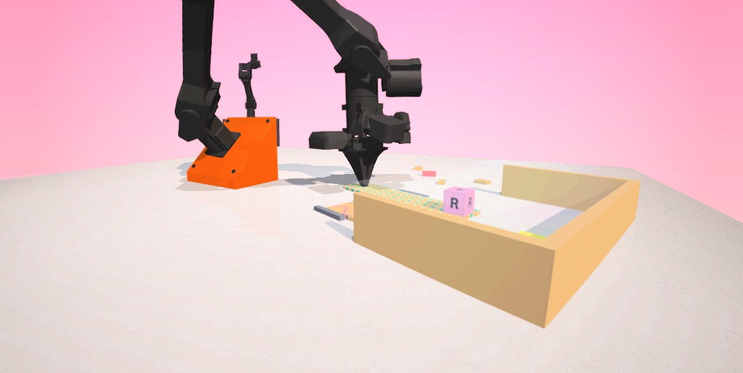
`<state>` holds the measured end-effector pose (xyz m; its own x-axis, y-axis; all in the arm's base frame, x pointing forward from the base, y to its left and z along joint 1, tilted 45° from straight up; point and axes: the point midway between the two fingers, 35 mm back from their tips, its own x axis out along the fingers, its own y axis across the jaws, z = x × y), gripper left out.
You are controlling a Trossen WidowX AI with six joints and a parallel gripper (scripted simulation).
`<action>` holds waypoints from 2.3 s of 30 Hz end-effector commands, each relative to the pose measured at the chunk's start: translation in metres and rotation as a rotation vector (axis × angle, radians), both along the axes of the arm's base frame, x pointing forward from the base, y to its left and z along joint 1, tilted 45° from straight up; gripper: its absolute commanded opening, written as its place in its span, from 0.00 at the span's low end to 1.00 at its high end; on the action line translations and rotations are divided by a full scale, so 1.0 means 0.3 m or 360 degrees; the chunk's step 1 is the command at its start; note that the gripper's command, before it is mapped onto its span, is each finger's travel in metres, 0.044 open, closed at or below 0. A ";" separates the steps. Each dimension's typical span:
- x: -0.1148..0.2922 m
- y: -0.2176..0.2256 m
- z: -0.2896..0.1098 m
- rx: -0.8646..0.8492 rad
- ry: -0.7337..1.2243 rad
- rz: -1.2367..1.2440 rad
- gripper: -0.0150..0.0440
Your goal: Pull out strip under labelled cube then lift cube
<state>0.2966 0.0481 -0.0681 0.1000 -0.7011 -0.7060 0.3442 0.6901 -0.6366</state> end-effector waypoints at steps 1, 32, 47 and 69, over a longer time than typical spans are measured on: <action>-0.043 -0.013 -0.017 0.0004 0.0035 -0.0027 0.25; -0.186 0.015 -0.059 0.0006 0.0039 -0.0027 0.25; -0.225 0.023 -0.070 0.0007 0.0040 -0.0027 0.25; -0.067 0.115 0.088 -0.0018 0.0247 0.0186 0.79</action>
<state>0.2645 0.0845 -0.0466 0.0697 -0.6973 -0.7134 0.1748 0.7126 -0.6794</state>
